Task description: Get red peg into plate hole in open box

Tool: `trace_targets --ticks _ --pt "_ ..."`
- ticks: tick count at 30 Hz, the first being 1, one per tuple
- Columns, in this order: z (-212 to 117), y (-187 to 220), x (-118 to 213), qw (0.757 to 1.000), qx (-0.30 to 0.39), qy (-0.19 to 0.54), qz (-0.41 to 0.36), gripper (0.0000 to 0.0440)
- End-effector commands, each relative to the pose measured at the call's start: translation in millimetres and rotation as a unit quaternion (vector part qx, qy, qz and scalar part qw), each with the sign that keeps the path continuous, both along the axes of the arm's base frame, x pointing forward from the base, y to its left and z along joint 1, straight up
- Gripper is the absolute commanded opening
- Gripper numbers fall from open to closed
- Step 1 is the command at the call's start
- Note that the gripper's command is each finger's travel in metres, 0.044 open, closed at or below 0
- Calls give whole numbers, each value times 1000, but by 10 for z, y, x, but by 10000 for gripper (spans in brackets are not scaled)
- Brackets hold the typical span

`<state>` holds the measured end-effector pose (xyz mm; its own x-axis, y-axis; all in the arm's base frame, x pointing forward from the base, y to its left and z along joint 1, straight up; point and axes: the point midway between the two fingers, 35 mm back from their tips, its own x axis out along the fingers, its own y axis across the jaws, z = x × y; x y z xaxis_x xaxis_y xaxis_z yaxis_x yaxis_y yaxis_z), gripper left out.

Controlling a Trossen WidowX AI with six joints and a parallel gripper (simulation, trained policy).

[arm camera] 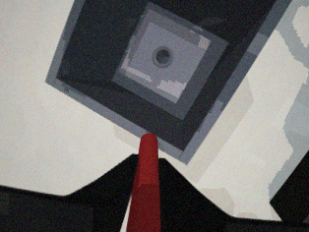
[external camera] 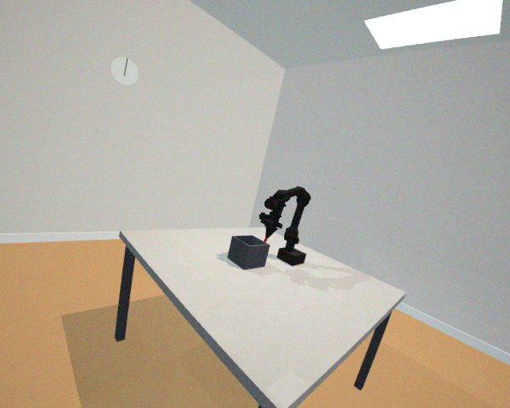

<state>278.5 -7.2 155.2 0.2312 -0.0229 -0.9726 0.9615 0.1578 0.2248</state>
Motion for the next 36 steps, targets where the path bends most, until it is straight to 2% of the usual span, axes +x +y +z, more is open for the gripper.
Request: trace_targets --ticks 1,15,36 --pt "-16 -102 24 1000 -5 7 -2 0" --pt "-151 -419 126 1000 -7 29 -3 0" --pt "-625 -714 300 999 2 45 4 0"
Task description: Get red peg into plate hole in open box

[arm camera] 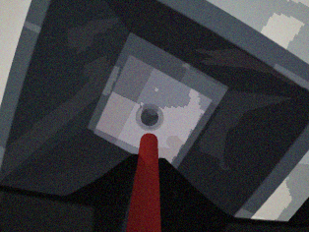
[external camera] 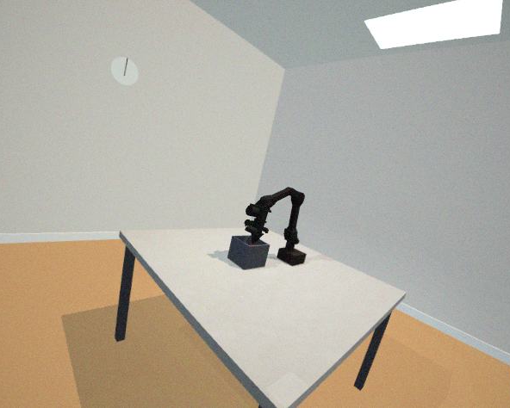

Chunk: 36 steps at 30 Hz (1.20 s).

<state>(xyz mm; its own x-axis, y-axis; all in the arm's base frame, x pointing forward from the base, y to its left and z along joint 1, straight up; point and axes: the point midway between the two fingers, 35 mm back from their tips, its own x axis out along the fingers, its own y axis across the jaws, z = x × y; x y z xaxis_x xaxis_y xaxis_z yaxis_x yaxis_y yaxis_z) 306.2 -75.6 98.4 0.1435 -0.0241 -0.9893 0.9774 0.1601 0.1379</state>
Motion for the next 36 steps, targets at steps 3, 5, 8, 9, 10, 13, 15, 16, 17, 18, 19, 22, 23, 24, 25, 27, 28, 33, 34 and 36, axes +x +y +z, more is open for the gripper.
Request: trace_targets --ticks 3,5,8,9,10,13,15,16,17,18,19,22,23,24,25,27,28,33,34,36 --pt "-126 -54 42 1000 4 2 7 0" --pt "-177 -62 56 1000 6 3 11 0" --pt "-255 -69 80 1000 8 5 18 0" --pt "-281 -71 88 1000 8 6 20 0" --pt "-306 -74 95 1000 8 6 22 0" --pt "-374 -85 110 1000 7 9 28 0" --pt "-408 -95 114 999 5 12 31 5" --pt "-421 -101 117 999 4 15 33 13" --pt "-438 -102 113 999 4 18 34 33" --pt "-451 -106 112 999 4 21 36 48" --pt "-463 -110 115 999 4 23 38 68" --pt "-476 -113 129 999 6 28 43 120" --pt "-476 -99 125 999 11 31 44 120" --pt "-470 -79 124 998 17 32 44 120" --pt "-456 -87 130 998 20 31 44 122" --pt "-425 -99 144 998 29 28 43 141" --pt "-404 -106 150 998 35 27 42 150" --pt "-272 -129 186 997 63 17 36 182" --pt "-247 -132 193 997 68 15 35 186" --pt "-195 -141 206 996 79 10 33 192"
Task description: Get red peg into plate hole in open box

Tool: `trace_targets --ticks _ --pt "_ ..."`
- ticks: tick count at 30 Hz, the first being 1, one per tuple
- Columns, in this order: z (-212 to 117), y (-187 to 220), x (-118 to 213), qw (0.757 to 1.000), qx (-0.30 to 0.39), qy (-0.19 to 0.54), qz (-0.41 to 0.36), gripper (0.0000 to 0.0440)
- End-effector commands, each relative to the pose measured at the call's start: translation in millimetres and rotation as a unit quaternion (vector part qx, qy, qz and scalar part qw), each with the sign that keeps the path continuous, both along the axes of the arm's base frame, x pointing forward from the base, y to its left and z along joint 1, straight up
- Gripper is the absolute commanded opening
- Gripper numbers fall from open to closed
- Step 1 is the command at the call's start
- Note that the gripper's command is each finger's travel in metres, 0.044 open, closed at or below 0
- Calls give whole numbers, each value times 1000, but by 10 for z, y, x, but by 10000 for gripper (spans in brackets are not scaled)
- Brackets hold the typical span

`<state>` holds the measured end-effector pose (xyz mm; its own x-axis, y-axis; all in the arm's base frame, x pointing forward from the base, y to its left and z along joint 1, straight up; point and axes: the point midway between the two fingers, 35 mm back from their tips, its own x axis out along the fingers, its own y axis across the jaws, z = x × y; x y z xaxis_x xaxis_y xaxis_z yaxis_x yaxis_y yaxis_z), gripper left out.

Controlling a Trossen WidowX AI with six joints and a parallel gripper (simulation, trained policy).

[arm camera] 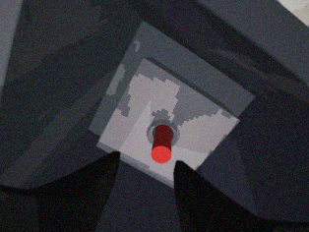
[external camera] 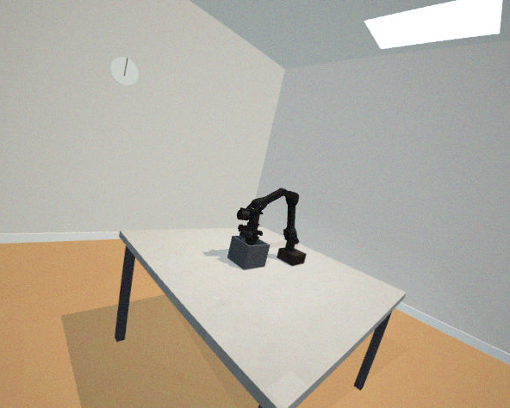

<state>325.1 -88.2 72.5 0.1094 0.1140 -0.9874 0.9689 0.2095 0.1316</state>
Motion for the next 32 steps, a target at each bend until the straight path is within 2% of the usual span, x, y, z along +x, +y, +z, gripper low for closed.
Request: trace_targets --ticks 1,18,23,32 --pt "89 -20 23 1000 19 -8 -3 196" --pt "522 -153 165 995 76 -65 -8 239" --pt "639 -219 210 993 81 -83 -3 191" --pt "795 -339 312 989 82 -121 16 182"
